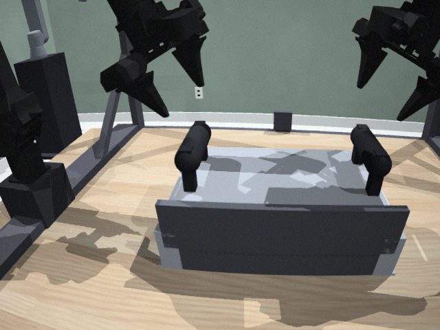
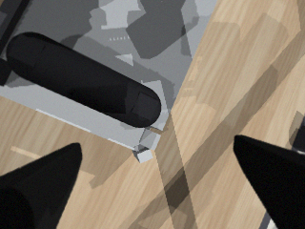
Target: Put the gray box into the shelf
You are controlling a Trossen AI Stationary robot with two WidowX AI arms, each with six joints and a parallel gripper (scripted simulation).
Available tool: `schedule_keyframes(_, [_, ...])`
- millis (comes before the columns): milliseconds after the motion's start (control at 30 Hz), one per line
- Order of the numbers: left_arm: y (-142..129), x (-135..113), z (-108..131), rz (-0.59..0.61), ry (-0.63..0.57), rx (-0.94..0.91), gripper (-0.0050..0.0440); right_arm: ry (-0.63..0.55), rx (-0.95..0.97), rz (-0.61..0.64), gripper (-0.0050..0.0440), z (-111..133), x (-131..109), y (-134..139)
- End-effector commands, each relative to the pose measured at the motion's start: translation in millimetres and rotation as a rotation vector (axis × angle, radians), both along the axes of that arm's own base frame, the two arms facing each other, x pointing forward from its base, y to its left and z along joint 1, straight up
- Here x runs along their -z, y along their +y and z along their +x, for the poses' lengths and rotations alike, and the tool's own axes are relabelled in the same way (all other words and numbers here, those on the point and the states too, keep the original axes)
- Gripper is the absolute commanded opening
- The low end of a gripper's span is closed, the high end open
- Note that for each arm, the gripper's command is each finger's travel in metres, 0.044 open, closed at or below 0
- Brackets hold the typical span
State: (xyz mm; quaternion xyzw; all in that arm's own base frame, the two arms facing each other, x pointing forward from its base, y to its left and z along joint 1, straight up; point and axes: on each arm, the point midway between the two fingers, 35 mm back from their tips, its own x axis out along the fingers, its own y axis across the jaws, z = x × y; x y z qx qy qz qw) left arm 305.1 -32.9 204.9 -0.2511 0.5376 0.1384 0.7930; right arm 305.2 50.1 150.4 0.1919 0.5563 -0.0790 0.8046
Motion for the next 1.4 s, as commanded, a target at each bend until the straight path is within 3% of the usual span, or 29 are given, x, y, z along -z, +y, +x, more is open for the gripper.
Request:
schedule_keyframes(0, [-10, -12, 3, 0.064, -0.02, 0.173, 0.044, -0.034, -0.177, -0.06, 0.044, 4, -15, 8])
schedule_keyframes(367, [-33, -21, 1, 0.227, -0.017, 0.61, 0.044, -0.044, -0.583, -0.217, 0.044, 0, -23, 25])
schedule_keyframes(667, [-37, -23, 0, 0.265, -0.015, 0.718, 0.044, -0.05, -0.628, -0.233, 0.044, -1, -26, 27])
schedule_keyframes(1367, [-36, -22, -2, 0.263, -0.015, 0.714, 0.044, -0.045, -0.624, -0.229, 0.044, -3, -23, 26])
